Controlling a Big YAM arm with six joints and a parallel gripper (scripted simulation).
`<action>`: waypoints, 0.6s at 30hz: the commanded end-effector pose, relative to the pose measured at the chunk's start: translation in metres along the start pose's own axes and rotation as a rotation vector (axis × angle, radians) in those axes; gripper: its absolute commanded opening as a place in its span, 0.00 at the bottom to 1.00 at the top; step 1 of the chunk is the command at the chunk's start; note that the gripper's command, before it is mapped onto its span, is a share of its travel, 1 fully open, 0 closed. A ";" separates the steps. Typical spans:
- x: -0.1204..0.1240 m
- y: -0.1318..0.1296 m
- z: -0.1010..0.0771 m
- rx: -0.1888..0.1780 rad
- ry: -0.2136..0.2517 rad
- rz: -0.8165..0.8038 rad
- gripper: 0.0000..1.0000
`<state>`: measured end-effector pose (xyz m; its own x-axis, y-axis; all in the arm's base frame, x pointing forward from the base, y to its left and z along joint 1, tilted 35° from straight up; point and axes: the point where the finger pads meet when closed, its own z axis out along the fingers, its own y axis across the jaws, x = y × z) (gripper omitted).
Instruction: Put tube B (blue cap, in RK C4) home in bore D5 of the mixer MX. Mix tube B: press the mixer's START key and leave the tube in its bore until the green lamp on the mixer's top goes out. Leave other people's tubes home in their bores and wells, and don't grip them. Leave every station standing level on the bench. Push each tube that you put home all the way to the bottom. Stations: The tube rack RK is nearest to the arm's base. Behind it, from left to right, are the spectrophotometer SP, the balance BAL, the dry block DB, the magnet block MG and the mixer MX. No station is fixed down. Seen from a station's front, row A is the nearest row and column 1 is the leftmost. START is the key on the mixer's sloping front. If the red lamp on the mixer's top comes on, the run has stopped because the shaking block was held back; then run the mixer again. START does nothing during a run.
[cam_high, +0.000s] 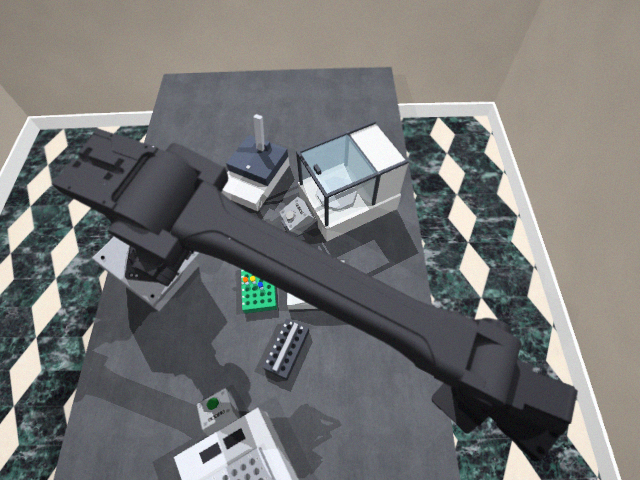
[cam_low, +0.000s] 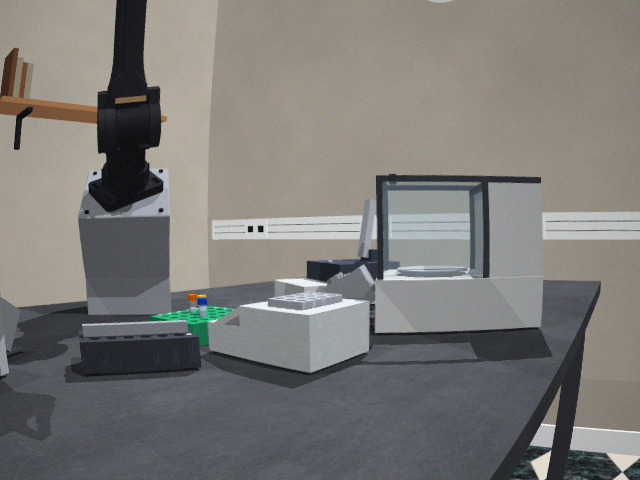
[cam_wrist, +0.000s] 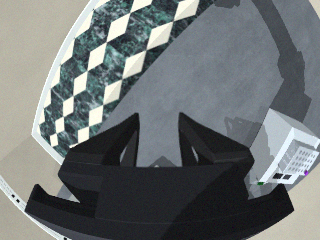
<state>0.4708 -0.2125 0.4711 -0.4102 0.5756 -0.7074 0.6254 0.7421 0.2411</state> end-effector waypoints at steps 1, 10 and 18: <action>0.015 0.003 -0.015 -0.021 -0.029 -0.050 0.36; 0.066 -0.007 -0.004 -0.017 -0.005 -0.136 0.36; 0.124 -0.020 0.009 -0.012 0.026 -0.255 0.36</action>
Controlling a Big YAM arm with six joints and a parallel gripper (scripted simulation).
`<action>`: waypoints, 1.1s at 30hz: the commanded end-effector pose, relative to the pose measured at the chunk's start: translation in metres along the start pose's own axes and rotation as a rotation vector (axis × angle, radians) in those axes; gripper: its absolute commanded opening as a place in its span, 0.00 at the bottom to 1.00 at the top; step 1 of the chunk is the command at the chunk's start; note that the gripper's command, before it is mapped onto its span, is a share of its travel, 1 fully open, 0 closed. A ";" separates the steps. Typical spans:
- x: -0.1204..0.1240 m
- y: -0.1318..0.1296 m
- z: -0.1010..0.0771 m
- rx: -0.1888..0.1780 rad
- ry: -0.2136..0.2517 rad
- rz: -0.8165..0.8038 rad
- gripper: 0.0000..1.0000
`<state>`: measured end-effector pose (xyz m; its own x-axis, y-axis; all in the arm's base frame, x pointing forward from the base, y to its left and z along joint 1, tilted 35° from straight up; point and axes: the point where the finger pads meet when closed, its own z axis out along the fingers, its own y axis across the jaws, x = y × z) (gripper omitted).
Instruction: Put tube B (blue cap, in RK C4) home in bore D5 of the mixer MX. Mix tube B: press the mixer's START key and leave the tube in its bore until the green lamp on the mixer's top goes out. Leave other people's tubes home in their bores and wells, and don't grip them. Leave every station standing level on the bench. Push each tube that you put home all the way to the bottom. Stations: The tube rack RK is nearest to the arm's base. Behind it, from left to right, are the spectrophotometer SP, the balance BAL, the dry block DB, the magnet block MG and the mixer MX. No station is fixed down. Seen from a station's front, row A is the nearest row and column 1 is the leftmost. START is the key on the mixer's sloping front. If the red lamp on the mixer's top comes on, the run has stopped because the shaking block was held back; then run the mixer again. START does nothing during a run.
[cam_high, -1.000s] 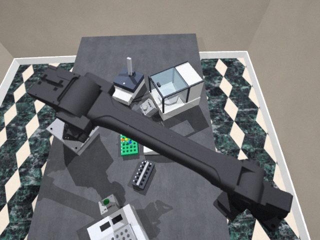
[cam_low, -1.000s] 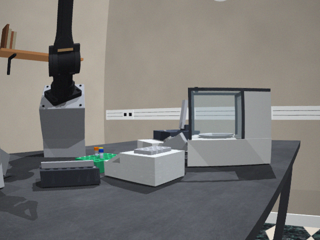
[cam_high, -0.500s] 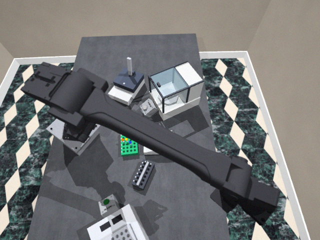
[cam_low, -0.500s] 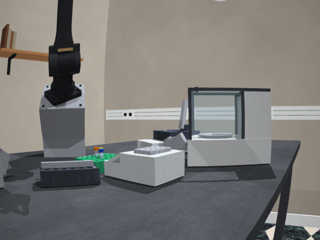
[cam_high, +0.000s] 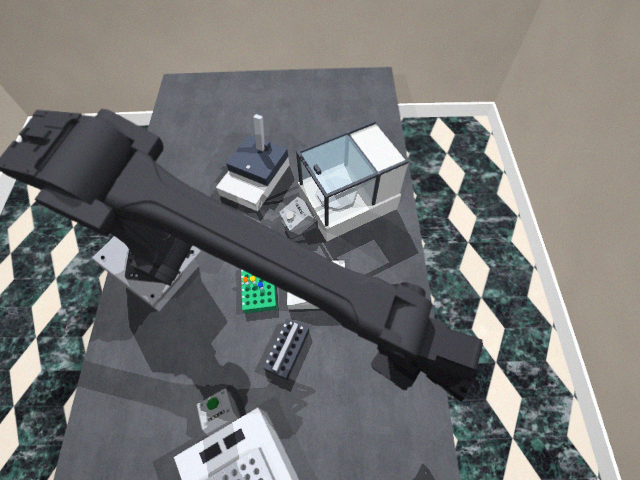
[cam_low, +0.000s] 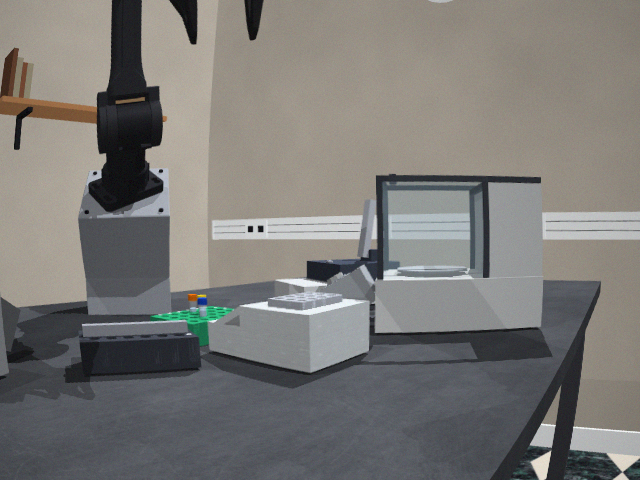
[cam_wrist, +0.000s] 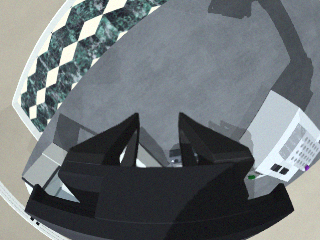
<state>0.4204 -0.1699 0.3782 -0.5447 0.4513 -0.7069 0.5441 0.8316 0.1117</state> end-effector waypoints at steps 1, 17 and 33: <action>0.021 0.004 -0.002 -0.013 -0.018 -0.090 0.36; 0.138 0.001 0.027 -0.005 0.039 -0.299 0.36; 0.253 -0.002 0.054 0.002 0.099 -0.520 0.36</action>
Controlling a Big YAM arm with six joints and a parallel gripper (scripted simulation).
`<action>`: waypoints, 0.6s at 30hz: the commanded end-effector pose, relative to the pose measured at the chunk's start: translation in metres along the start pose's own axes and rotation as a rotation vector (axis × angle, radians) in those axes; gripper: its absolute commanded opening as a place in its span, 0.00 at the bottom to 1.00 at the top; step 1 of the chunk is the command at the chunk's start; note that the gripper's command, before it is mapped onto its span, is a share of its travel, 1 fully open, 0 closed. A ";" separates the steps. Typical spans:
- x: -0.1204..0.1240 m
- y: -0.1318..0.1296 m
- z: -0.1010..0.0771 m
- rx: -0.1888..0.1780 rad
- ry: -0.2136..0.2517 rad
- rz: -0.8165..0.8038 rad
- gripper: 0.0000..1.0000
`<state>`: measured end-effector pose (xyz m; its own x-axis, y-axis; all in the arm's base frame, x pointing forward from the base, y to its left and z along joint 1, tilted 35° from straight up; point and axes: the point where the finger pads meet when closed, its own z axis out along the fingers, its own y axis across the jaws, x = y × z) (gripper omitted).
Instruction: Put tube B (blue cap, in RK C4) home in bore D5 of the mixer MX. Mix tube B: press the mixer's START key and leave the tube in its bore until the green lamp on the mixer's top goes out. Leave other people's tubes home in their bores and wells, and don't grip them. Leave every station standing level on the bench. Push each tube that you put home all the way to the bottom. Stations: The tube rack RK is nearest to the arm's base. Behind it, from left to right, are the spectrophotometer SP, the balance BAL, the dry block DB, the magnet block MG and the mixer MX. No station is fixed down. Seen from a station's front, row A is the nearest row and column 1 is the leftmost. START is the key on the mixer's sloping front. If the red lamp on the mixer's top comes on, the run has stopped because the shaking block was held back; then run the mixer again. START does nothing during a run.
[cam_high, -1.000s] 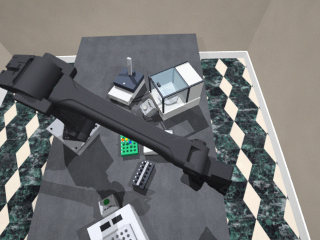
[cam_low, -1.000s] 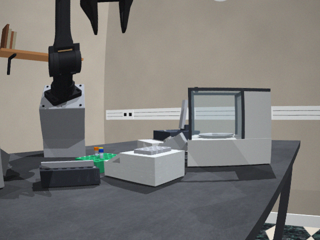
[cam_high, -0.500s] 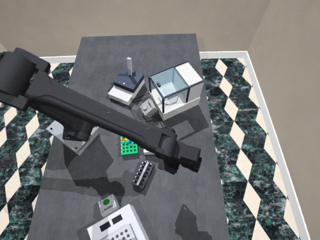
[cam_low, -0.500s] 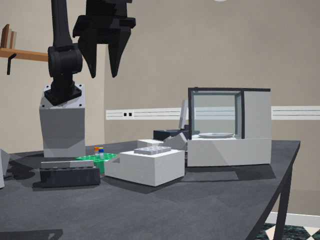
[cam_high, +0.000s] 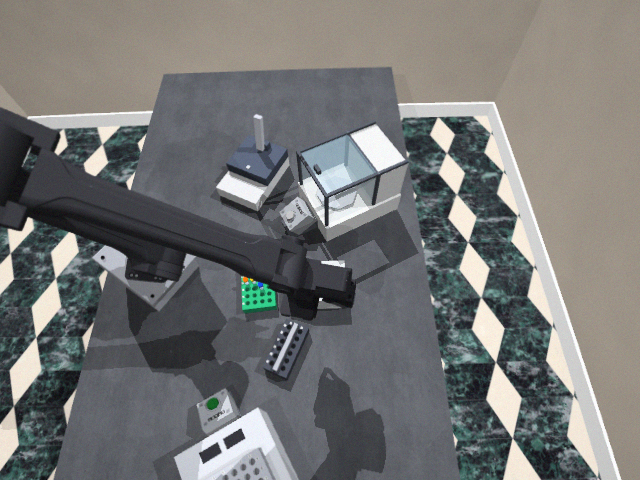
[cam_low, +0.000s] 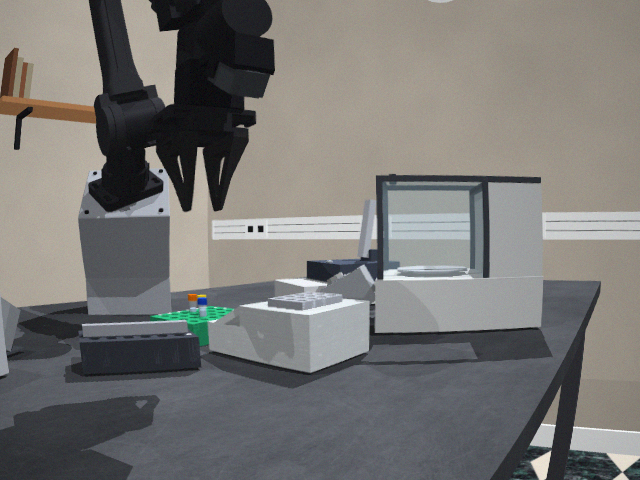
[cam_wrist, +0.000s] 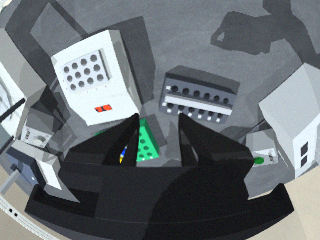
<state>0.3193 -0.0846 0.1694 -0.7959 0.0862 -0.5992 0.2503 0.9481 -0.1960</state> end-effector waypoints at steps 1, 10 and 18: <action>0.016 0.013 0.004 -0.005 -0.018 -0.088 0.36; 0.067 0.037 0.024 -0.003 0.007 -0.153 0.36; 0.130 0.063 0.049 0.002 0.065 -0.291 0.36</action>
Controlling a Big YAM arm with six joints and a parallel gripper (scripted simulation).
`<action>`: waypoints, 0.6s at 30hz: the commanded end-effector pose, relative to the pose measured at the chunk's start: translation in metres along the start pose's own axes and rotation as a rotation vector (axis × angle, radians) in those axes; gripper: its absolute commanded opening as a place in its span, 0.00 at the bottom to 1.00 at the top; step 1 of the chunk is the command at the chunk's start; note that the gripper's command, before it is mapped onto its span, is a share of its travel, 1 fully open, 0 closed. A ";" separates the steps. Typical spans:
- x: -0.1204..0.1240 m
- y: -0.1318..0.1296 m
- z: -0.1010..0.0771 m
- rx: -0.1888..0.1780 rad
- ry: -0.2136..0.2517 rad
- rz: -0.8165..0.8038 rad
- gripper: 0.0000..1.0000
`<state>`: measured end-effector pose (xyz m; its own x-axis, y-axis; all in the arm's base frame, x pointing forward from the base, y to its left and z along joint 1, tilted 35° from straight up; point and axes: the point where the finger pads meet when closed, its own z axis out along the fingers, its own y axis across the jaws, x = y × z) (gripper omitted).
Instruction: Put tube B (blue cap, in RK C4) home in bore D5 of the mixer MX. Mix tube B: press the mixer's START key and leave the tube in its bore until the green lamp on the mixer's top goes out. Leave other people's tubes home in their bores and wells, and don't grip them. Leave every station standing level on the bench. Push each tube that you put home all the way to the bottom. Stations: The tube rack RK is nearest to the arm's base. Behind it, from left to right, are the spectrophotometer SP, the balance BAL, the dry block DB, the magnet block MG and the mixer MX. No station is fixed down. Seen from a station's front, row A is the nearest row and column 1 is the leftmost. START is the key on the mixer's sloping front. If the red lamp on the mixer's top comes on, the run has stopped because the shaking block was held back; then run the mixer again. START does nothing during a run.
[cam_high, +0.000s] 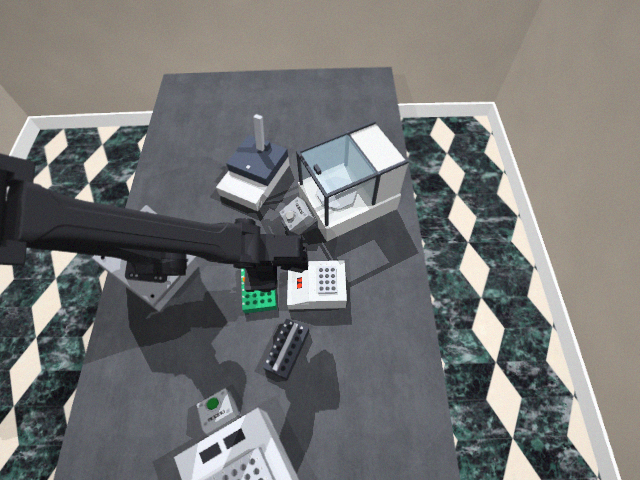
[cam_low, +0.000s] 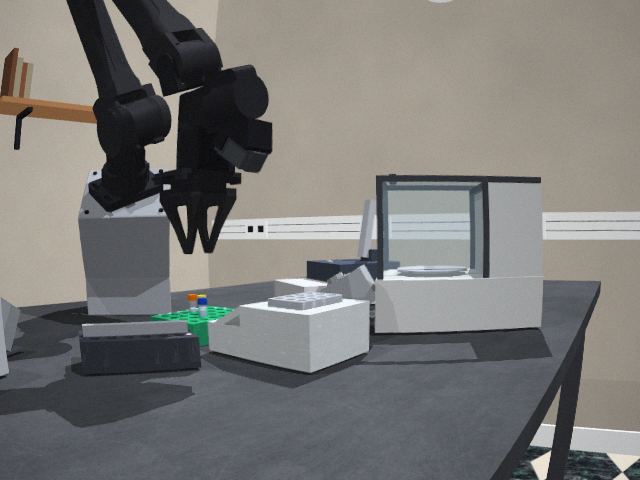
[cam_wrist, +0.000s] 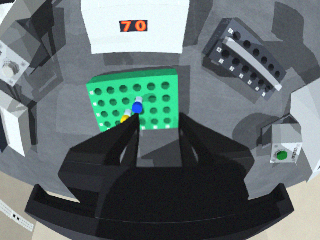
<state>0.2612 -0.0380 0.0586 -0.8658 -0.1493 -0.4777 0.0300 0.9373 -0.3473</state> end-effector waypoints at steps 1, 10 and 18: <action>0.015 0.020 0.013 -0.006 0.003 -0.023 0.36; 0.038 0.039 0.024 -0.004 0.014 -0.066 0.36; 0.015 0.029 0.016 0.000 -0.014 -0.031 0.36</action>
<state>0.2400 -0.0191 0.0112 -0.8783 -0.2111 -0.4291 -0.0363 0.9242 -0.3803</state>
